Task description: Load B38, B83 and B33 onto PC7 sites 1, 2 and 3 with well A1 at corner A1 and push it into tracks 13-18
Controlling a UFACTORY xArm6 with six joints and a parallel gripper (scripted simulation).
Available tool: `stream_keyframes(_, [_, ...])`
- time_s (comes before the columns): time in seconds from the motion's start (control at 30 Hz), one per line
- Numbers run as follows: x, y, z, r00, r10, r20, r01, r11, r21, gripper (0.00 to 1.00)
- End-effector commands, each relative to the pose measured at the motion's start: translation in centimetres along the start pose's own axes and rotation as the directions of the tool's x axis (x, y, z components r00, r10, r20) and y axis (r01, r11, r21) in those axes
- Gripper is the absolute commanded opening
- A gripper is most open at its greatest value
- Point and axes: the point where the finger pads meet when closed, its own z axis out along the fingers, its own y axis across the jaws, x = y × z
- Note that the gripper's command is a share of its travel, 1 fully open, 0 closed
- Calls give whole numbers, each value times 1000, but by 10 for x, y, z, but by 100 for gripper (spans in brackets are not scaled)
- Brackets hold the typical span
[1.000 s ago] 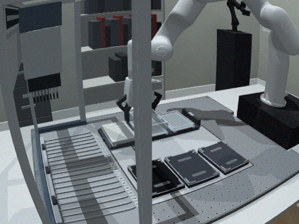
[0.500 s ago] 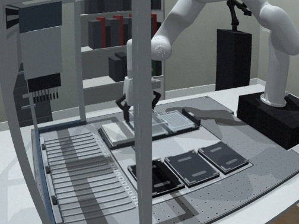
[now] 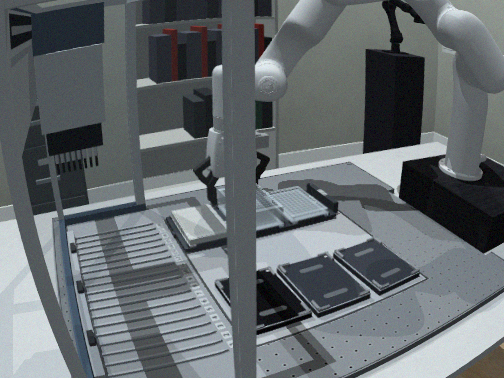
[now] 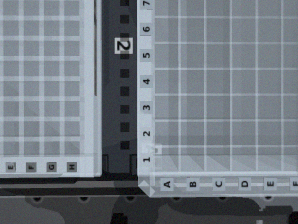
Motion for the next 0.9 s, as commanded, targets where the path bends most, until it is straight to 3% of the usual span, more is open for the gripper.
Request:
stream_keyframes(0.0, [-4,2,-2,1000,0,2,0,1000,-5,100])
stream_keyframes(0.87, [-19,2,-2,1000,0,3,0,1000,-5,100])
